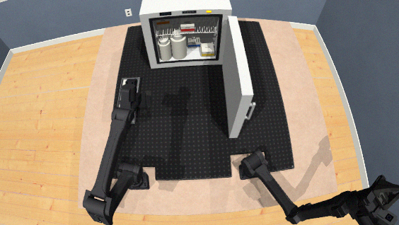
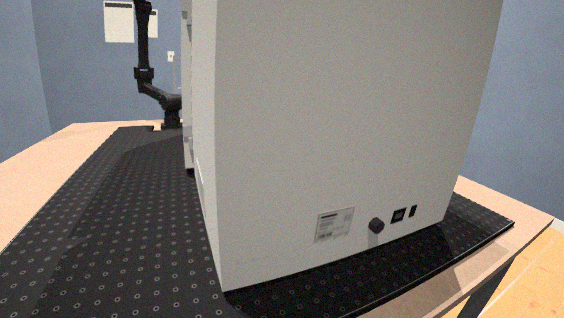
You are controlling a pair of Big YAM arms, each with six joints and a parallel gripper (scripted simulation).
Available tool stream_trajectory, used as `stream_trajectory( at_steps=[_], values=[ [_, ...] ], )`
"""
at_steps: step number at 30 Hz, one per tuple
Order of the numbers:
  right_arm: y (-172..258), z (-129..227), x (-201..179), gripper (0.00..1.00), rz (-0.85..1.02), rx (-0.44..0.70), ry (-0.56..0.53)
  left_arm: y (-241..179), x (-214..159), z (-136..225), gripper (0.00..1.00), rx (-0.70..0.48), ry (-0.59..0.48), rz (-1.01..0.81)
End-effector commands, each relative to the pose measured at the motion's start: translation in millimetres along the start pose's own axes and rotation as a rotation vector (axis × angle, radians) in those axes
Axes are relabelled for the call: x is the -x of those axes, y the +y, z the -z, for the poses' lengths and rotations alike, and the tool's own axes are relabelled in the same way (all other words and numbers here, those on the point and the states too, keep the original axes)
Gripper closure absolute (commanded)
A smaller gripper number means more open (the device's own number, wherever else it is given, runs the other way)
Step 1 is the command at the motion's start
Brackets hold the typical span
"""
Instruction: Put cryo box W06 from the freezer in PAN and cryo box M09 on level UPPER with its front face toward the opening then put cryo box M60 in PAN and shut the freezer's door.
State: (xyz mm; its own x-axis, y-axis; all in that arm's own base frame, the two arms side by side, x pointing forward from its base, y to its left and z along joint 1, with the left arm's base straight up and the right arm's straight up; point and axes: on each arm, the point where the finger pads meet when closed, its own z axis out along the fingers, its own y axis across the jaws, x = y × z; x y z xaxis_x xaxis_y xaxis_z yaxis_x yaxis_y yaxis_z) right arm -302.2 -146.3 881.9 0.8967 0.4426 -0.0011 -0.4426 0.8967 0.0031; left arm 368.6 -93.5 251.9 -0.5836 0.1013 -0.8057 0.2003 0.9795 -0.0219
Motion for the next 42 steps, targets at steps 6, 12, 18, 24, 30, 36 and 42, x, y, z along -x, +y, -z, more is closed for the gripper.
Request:
stream_trajectory(
  at_steps=[6,12,18,24,30,36,42],
  values=[
    [0.5,-3.4,-14.4,1.00,0.011,0.003,0.031,-47.5,59.0,21.4,0.00,-0.142,-0.096,-0.113],
    [0.5,-3.4,-14.4,1.00,0.011,0.003,0.031,-52.6,61.6,20.0,0.00,-0.214,-0.134,-0.156],
    [0.5,-3.4,-14.4,1.00,0.011,0.003,0.031,-85.7,87.1,34.9,0.00,-0.271,-0.168,-0.192],
    [0.5,-3.4,-14.4,1.00,0.011,0.003,0.031,-123.2,110.1,47.5,0.00,-0.400,-0.221,-0.273],
    [0.5,-3.4,-14.4,1.00,0.011,0.003,0.031,-150.5,125.9,56.6,0.00,-0.534,-0.272,-0.357],
    [0.5,-3.4,-14.4,1.00,0.011,0.003,0.031,-157.9,96.3,40.5,0.00,-0.529,-0.203,-0.352],
    [0.5,-3.4,-14.4,1.00,0.011,0.003,0.031,-152.3,107.5,43.9,0.00,-0.516,-0.215,-0.344]
  ],
)
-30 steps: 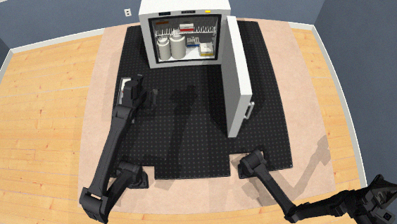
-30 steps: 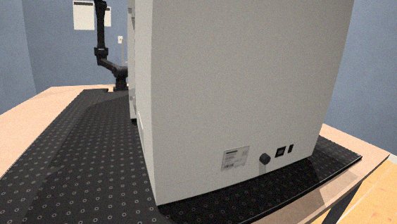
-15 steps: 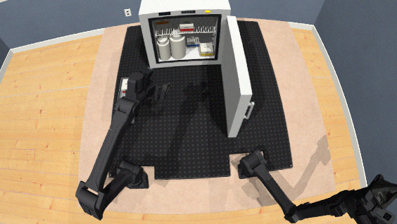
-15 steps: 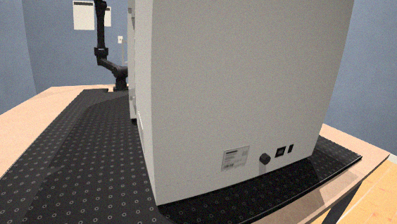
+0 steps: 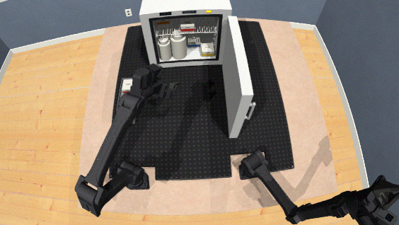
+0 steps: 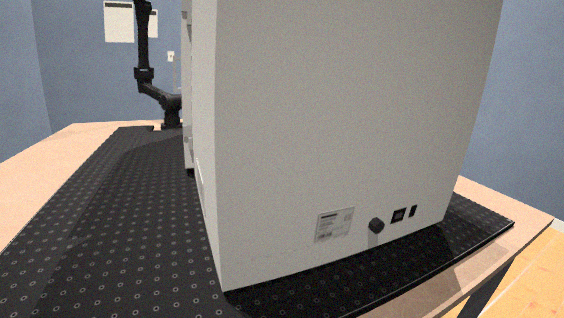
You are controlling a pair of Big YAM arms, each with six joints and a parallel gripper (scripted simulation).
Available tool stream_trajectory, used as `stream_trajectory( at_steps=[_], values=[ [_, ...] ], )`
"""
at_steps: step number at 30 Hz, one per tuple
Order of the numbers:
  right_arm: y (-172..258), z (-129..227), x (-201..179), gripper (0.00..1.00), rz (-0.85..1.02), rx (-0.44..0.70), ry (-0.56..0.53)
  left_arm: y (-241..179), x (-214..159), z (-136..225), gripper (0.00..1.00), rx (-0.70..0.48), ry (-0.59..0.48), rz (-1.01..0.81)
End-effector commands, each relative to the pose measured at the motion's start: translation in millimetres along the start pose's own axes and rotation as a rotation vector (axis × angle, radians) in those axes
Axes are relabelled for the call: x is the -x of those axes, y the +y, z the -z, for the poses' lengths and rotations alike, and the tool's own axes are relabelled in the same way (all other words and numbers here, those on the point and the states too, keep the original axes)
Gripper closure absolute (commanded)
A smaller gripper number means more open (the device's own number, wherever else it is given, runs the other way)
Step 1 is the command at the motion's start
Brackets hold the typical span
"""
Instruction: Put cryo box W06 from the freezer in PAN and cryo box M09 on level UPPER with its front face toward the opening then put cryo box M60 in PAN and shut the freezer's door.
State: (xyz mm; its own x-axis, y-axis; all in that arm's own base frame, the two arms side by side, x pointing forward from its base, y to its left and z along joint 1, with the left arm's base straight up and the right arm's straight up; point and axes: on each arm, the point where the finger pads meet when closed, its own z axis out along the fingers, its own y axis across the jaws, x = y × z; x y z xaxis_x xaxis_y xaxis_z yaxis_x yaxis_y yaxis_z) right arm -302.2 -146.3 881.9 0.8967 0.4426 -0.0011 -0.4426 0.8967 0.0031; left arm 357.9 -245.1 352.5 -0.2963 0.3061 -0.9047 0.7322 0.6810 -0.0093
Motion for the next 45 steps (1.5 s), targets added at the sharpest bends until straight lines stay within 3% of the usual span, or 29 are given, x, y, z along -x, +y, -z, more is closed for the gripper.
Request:
stream_trajectory(
  at_steps=[1,5,6,19,28,33,45],
  values=[
    [0.5,-3.4,-14.4,1.00,0.011,0.003,0.031,5.5,16.5,0.8,0.00,0.015,-0.029,-0.026],
    [0.5,-3.4,-14.4,1.00,0.011,0.003,0.031,2.2,26.3,7.3,0.00,0.010,-0.050,-0.024],
    [0.5,-3.4,-14.4,1.00,0.011,0.003,0.031,-6.2,12.0,4.4,0.00,0.007,-0.036,-0.012],
    [0.5,-3.4,-14.4,1.00,0.011,0.003,0.031,-35.6,8.3,-3.6,0.00,0.065,-0.025,0.027],
    [0.5,-3.4,-14.4,1.00,0.011,0.003,0.031,-61.1,19.8,-0.3,0.00,0.115,-0.048,0.053],
    [0.5,-3.4,-14.4,1.00,0.011,0.003,0.031,-75.4,44.6,1.9,0.00,0.140,-0.083,0.072],
    [0.5,-3.4,-14.4,1.00,0.011,0.003,0.031,-103.8,42.1,-3.1,0.00,0.193,-0.062,0.106]
  ],
)
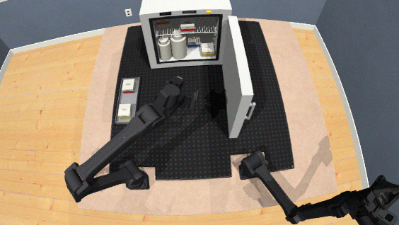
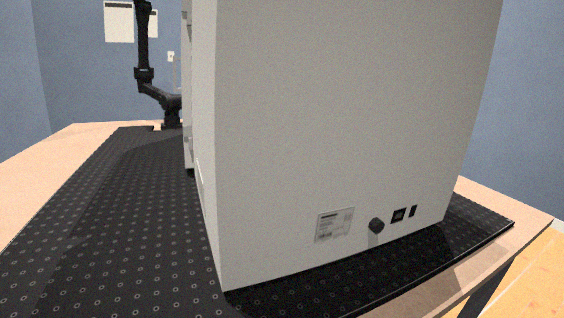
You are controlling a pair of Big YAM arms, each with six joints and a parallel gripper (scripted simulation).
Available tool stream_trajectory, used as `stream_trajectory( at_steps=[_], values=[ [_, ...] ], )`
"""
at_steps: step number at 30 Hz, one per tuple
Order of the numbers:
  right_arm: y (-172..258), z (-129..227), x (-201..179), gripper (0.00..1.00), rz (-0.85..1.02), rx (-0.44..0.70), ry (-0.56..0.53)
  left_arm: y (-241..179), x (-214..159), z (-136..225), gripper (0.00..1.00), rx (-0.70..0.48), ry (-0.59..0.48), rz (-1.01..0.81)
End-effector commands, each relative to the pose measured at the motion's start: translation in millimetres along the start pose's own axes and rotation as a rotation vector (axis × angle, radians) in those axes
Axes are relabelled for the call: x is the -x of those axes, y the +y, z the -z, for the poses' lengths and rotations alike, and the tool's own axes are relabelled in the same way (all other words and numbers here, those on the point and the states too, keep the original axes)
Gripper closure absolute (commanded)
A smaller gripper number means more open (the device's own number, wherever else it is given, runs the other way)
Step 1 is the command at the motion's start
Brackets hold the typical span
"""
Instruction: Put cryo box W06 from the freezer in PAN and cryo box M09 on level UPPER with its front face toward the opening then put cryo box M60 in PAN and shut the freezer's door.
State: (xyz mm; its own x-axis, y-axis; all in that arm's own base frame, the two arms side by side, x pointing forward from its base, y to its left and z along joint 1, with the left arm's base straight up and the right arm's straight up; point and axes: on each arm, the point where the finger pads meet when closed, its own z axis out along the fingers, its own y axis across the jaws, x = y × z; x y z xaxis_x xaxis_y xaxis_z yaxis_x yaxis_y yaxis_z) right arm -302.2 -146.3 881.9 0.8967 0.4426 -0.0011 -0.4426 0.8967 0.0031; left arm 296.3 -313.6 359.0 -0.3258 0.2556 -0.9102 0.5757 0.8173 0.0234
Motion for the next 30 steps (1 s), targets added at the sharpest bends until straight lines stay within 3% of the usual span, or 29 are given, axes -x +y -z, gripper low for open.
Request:
stream_trajectory(
  at_steps=[1,7,8,10,24,25,26,30],
  values=[
    [0.5,-3.4,-14.4,1.00,0.011,0.003,0.031,-16.0,27.8,2.9,0.00,-0.003,-0.033,0.052],
    [0.5,-3.4,-14.4,1.00,0.011,0.003,0.031,-27.7,33.8,4.4,0.00,0.017,-0.041,0.068],
    [0.5,-3.4,-14.4,1.00,0.011,0.003,0.031,-29.2,2.7,-4.4,0.00,0.032,0.008,0.050],
    [0.5,-3.4,-14.4,1.00,0.011,0.003,0.031,-36.4,33.8,3.9,0.00,0.033,-0.039,0.078],
    [0.5,-3.4,-14.4,1.00,0.011,0.003,0.031,-71.0,34.3,0.6,0.00,0.098,-0.034,0.116],
    [0.5,-3.4,-14.4,1.00,0.011,0.003,0.031,-71.1,3.4,-7.8,0.00,0.117,0.011,0.088],
    [0.5,-3.4,-14.4,1.00,0.011,0.003,0.031,-76.8,34.5,-0.2,0.00,0.109,-0.033,0.122],
    [0.5,-3.4,-14.4,1.00,0.011,0.003,0.031,-88.2,34.9,-1.9,0.00,0.131,-0.031,0.133]
  ],
)
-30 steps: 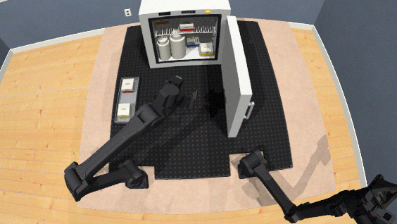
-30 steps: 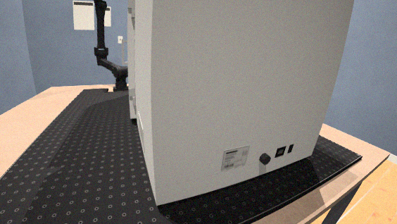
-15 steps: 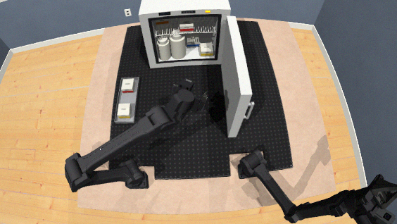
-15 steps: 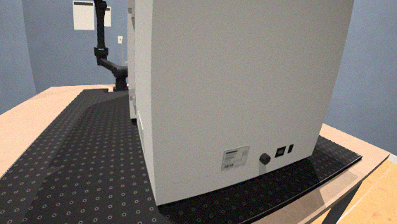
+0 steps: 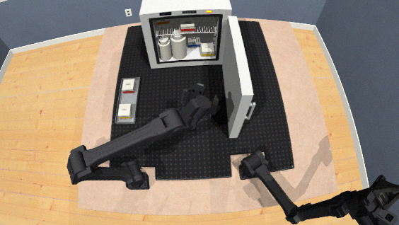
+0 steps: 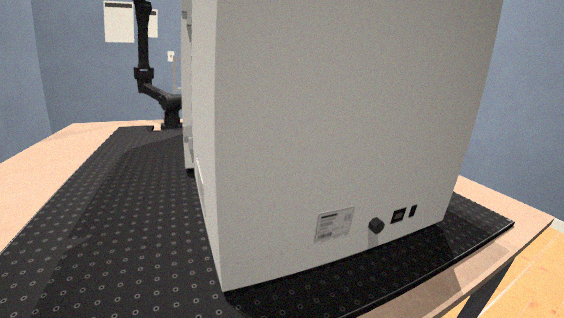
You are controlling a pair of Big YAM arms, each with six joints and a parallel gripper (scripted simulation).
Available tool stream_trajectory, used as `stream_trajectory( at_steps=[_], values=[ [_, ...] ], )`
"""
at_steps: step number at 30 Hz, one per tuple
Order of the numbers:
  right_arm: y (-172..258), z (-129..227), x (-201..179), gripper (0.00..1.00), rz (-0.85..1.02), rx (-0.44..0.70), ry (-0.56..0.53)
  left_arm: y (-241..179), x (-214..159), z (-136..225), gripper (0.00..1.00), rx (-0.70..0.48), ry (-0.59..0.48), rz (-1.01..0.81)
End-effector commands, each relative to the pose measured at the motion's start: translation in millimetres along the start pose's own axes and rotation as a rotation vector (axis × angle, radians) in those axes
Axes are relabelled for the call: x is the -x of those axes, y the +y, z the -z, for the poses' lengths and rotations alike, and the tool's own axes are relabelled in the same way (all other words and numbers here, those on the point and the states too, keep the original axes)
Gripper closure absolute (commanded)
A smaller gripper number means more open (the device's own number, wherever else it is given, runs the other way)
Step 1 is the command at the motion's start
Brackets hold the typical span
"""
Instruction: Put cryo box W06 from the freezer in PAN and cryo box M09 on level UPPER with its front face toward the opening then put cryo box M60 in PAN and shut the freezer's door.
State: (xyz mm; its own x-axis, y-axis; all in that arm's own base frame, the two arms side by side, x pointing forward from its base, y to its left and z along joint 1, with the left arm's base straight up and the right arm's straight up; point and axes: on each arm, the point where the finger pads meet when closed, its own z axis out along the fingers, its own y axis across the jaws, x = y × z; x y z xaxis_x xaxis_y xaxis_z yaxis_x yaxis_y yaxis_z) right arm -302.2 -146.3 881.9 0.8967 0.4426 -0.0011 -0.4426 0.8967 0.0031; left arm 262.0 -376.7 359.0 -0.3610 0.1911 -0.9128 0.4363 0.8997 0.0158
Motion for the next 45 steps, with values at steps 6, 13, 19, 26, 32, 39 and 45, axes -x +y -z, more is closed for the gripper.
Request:
stream_trajectory(
  at_steps=[6,13,19,26,32,39,45],
  values=[
    [0.5,-3.4,-14.4,1.00,0.011,0.003,0.031,-35.4,28.0,6.8,0.00,0.019,-0.021,0.079],
    [0.5,-3.4,-14.4,1.00,0.011,0.003,0.031,-49.7,27.7,5.9,0.00,0.046,-0.019,0.093],
    [0.5,-3.4,-14.4,1.00,0.011,0.003,0.031,-66.8,27.6,4.3,0.00,0.080,-0.017,0.110],
    [0.5,-3.4,-14.4,1.00,0.011,0.003,0.031,-59.1,8.7,25.2,0.00,0.086,-0.009,0.104],
    [0.5,-3.4,-14.4,1.00,0.011,0.003,0.031,-58.1,-7.9,31.4,0.00,0.095,0.005,0.086],
    [0.5,-3.4,-14.4,1.00,0.011,0.003,0.031,-61.6,-10.4,49.4,0.00,0.091,0.000,0.094],
    [0.5,-3.4,-14.4,1.00,0.011,0.003,0.031,-62.2,-18.7,57.8,0.00,0.093,0.005,0.088]
  ],
)
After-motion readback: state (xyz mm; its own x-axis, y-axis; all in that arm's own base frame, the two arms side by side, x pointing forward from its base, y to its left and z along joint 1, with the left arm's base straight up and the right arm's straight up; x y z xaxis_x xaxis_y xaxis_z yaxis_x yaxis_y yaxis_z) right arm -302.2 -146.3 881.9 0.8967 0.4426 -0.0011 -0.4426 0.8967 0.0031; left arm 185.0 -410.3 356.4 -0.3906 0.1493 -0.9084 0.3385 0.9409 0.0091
